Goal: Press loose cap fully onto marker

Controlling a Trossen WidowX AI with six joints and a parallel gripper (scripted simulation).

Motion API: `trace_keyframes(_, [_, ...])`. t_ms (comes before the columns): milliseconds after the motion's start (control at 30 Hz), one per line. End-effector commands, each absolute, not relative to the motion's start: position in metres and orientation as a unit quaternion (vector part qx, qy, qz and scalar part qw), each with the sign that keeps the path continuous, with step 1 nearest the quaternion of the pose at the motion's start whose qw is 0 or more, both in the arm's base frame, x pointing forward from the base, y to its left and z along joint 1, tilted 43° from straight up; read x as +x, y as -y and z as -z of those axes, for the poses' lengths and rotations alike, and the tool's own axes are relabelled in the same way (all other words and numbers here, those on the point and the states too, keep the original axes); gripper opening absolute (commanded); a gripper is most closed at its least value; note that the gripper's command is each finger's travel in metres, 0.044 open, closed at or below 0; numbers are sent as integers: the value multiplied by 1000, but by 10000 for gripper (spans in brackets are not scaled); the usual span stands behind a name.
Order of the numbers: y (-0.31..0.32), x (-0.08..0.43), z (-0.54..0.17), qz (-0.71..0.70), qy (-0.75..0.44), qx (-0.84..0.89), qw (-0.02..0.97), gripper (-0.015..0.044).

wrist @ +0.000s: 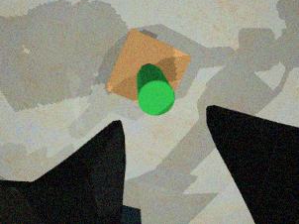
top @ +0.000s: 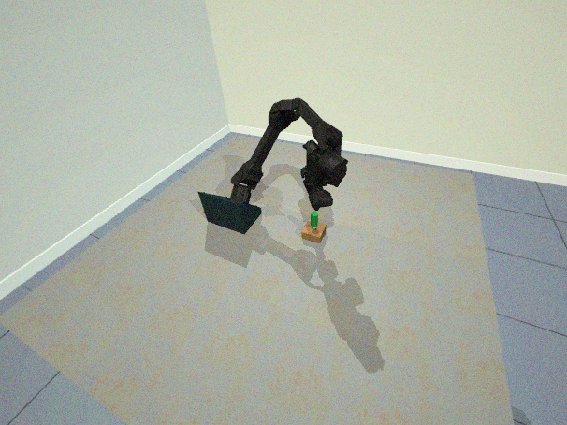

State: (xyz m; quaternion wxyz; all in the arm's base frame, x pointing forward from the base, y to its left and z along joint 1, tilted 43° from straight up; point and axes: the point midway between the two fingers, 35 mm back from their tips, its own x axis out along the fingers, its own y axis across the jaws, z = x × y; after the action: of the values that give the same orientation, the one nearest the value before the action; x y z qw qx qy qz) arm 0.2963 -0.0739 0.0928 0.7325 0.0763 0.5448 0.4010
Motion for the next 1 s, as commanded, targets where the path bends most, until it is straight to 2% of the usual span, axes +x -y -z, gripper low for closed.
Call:
trace_keyframes(0, [71, 295, -89, -276, -619, 232, 698, 125])
trace_keyframes(167, [70, 295, -88, -234, -635, 278, 681, 0])
trace_keyframes(967, [55, 297, -72, -234, -635, 279, 681, 0])
